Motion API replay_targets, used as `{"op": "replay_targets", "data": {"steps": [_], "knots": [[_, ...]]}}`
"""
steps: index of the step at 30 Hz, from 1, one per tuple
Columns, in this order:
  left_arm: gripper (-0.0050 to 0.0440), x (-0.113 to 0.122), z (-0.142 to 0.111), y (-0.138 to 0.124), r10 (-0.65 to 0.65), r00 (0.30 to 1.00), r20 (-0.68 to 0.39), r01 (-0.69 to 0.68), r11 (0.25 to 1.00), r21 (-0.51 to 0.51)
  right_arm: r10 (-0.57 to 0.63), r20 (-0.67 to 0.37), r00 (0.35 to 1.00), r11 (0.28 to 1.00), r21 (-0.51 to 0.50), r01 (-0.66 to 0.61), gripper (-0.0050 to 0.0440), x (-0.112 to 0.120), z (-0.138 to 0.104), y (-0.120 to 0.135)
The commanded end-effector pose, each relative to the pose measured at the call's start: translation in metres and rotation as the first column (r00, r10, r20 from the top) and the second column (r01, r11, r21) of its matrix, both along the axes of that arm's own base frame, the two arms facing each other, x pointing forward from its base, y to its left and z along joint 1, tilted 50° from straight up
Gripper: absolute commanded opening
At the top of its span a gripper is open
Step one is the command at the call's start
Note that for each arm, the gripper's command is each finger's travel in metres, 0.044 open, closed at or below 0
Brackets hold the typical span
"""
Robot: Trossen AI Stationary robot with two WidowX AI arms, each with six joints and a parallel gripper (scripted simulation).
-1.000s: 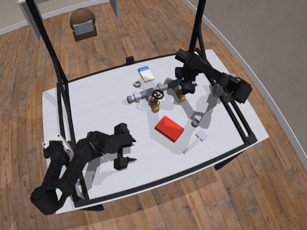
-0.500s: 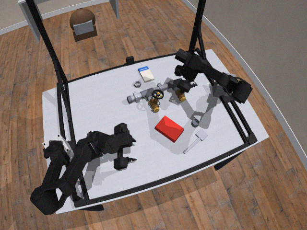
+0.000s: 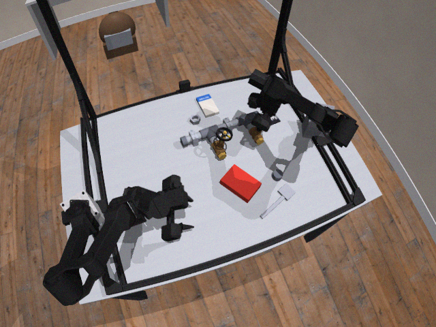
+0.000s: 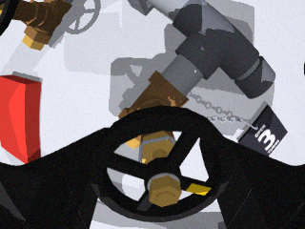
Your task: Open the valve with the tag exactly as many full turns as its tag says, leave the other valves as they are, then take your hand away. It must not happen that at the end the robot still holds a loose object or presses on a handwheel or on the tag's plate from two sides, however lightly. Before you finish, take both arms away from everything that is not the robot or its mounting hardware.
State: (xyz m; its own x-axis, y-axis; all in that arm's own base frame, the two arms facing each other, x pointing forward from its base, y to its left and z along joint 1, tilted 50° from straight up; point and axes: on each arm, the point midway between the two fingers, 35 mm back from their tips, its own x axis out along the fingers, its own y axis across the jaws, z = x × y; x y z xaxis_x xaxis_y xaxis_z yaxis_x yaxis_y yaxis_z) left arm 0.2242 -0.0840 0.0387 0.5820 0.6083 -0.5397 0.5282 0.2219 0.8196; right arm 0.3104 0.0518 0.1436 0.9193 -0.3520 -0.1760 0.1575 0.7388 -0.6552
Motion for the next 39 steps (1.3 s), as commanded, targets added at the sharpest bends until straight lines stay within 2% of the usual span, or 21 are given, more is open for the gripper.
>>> {"op": "replay_targets", "data": {"steps": [1,2,10,13,17,24,26,28,30,36,37,39], "knots": [[0.0016,-0.0001,0.0002,-0.0003,0.001,1.000,0.000,-0.001,1.000,-0.001,0.000,0.000,1.000,1.000,0.000,0.000,0.0400,0.0000,0.0000,0.0000],[0.0000,-0.0001,0.0002,-0.0003,0.001,1.000,0.000,-0.001,1.000,-0.001,0.000,0.000,1.000,1.000,0.000,0.000,0.0400,0.0000,0.0000,0.0000],[0.0000,0.0000,0.0000,0.0000,0.009,1.000,0.009,-0.008,1.000,-0.009,0.000,0.000,1.000,1.000,0.000,0.000,0.0400,0.0000,0.0000,0.0000],[0.0000,0.0000,0.0000,0.0000,0.137,0.981,0.134,-0.117,0.982,-0.146,0.000,0.000,1.000,1.000,0.000,0.000,0.0400,0.0000,0.0000,0.0000],[0.0000,0.0000,0.0000,0.0000,0.312,0.915,0.258,-0.221,0.918,-0.329,0.000,0.000,1.000,1.000,0.000,0.000,0.0400,0.0000,0.0000,0.0000],[0.0000,0.0000,0.0000,0.0000,0.596,0.716,0.363,-0.293,0.728,-0.620,0.000,0.000,1.000,1.000,0.000,0.000,0.0400,0.0000,0.0000,0.0000],[0.0000,0.0000,0.0000,0.0000,0.596,0.716,0.363,-0.293,0.728,-0.620,0.000,0.000,1.000,1.000,0.000,0.000,0.0400,0.0000,0.0000,0.0000],[0.0000,0.0000,0.0000,0.0000,0.706,0.606,0.367,-0.284,0.623,-0.729,0.000,0.000,1.000,1.000,0.000,0.000,0.0400,0.0000,0.0000,0.0000],[0.0000,0.0000,0.0000,0.0000,0.772,0.527,0.356,-0.266,0.548,-0.793,0.000,0.000,1.000,1.000,0.000,0.000,0.0400,0.0000,0.0000,0.0000],[0.0000,0.0000,0.0000,0.0000,0.926,0.275,0.258,-0.151,0.306,-0.940,0.000,0.000,1.000,1.000,0.000,0.000,0.0400,0.0000,0.0000,0.0000],[0.0000,0.0000,0.0000,0.0000,0.941,0.241,0.238,-0.129,0.274,-0.953,0.000,0.000,1.000,1.000,0.000,0.000,0.0400,0.0000,0.0000,0.0000],[0.0000,0.0000,0.0000,0.0000,0.945,0.231,0.231,-0.122,0.264,-0.957,0.000,0.000,1.000,1.000,0.000,0.000,0.0400,0.0000,0.0000,0.0000]]}}
